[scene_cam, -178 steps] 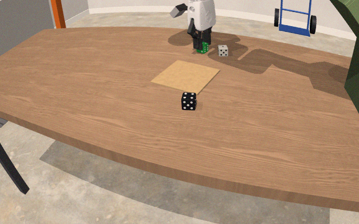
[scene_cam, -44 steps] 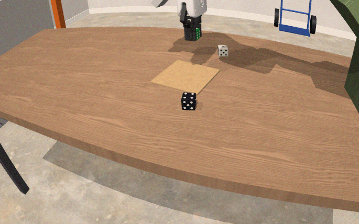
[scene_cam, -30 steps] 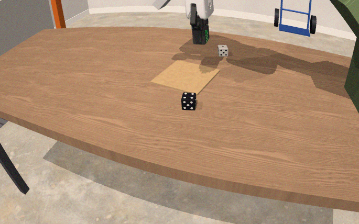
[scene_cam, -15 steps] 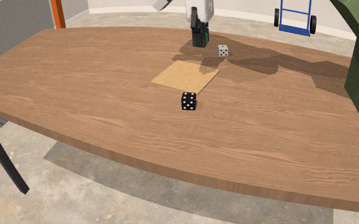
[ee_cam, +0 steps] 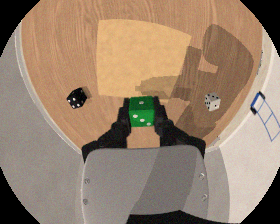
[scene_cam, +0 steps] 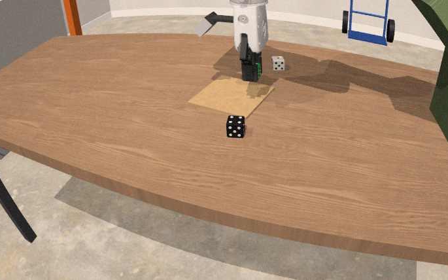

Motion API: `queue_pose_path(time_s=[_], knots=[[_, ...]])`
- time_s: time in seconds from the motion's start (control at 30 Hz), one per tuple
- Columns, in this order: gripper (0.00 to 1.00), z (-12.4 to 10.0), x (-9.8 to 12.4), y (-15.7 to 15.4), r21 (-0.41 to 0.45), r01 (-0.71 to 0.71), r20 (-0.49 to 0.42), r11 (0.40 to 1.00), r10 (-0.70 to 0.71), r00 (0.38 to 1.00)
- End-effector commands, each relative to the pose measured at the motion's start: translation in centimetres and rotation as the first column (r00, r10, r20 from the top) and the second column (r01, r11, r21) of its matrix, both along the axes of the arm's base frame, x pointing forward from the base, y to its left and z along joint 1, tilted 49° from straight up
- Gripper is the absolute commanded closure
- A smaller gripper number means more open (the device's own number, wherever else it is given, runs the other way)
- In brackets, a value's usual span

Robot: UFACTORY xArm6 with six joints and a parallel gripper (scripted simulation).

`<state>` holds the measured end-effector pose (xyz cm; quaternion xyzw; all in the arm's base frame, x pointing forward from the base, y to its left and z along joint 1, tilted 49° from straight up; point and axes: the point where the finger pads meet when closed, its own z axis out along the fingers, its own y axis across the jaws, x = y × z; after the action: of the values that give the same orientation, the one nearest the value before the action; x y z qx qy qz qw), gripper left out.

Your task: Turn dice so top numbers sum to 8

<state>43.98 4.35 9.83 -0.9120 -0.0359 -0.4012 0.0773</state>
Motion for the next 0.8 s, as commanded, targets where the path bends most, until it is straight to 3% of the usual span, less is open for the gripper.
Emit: queue_pose_path(time_s=[0.0, 0.3, 0.77], knots=[[0.73, -1.5, 1.8, 0.4, -0.002, 0.005, 0.01, 1.0, -0.005, 1.0], [0.73, -2.5, 3.0, 0.7, -0.002, 0.005, 0.01, 1.0, -0.005, 1.0], [0.73, -2.6, 3.0, 0.7, -0.002, 0.005, 0.01, 1.0, -0.005, 1.0]])
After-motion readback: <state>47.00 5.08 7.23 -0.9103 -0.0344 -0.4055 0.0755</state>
